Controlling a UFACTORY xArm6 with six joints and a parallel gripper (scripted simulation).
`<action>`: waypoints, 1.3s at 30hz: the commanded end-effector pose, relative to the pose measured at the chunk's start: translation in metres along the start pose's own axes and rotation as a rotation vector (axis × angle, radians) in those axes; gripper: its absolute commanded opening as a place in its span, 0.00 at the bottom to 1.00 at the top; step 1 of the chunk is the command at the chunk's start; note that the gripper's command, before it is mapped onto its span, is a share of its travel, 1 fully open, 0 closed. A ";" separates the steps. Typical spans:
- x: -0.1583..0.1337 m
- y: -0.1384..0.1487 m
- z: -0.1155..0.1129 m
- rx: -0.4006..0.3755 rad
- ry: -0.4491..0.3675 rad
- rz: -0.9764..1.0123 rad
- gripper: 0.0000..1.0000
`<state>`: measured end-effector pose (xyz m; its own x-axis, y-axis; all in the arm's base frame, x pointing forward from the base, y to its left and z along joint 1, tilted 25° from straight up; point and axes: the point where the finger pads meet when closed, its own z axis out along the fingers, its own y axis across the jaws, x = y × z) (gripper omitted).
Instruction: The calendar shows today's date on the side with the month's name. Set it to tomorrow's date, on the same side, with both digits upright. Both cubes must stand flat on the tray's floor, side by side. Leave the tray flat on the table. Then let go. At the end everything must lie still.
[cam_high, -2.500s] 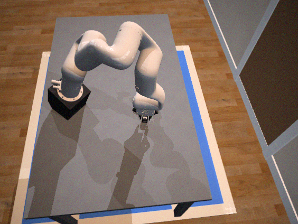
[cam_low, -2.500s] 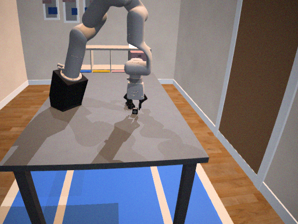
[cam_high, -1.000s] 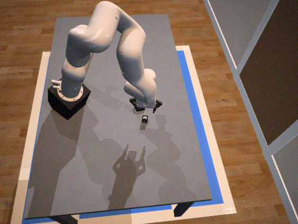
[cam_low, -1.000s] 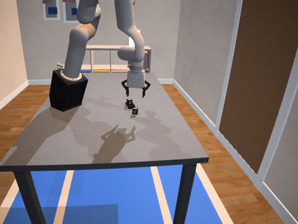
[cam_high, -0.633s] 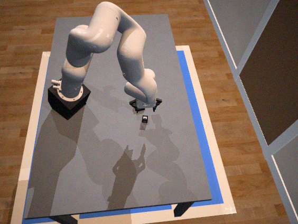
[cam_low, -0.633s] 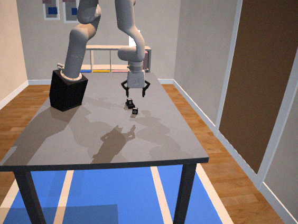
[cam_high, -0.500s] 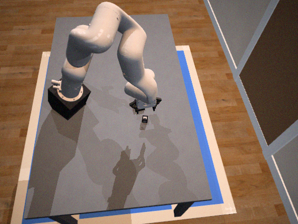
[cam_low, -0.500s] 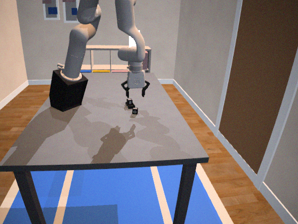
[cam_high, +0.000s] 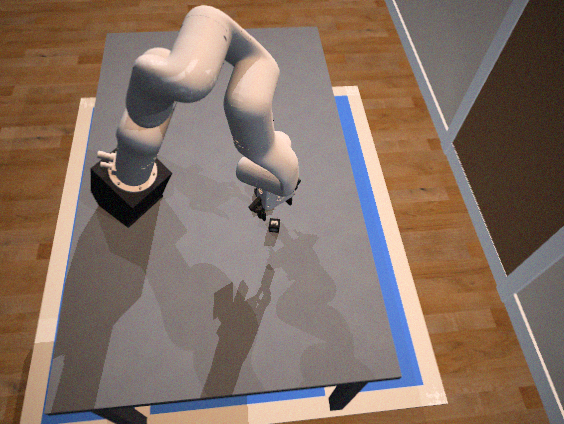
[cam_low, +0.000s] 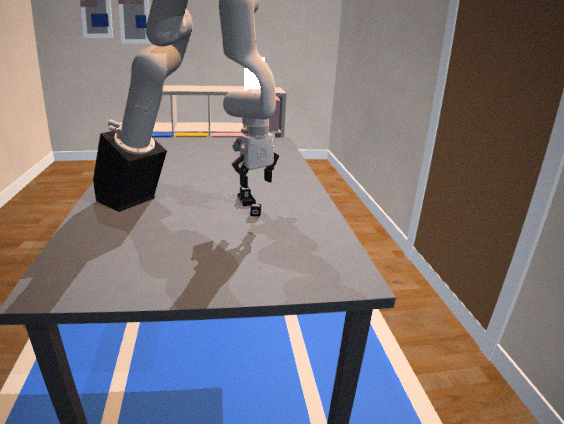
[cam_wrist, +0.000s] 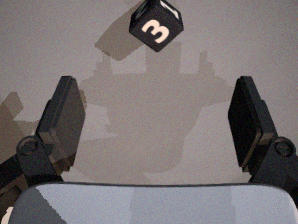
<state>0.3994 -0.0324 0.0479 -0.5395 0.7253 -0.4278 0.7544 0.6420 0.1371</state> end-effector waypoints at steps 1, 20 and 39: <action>-0.001 0.001 0.001 0.010 0.021 -0.172 1.00; 0.000 0.000 0.005 0.004 0.023 -0.682 1.00; 0.001 0.000 0.006 0.002 0.024 -0.832 0.49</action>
<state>0.4004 -0.0338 0.0413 -0.9266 0.0209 -0.3754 0.1096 0.9701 -0.2166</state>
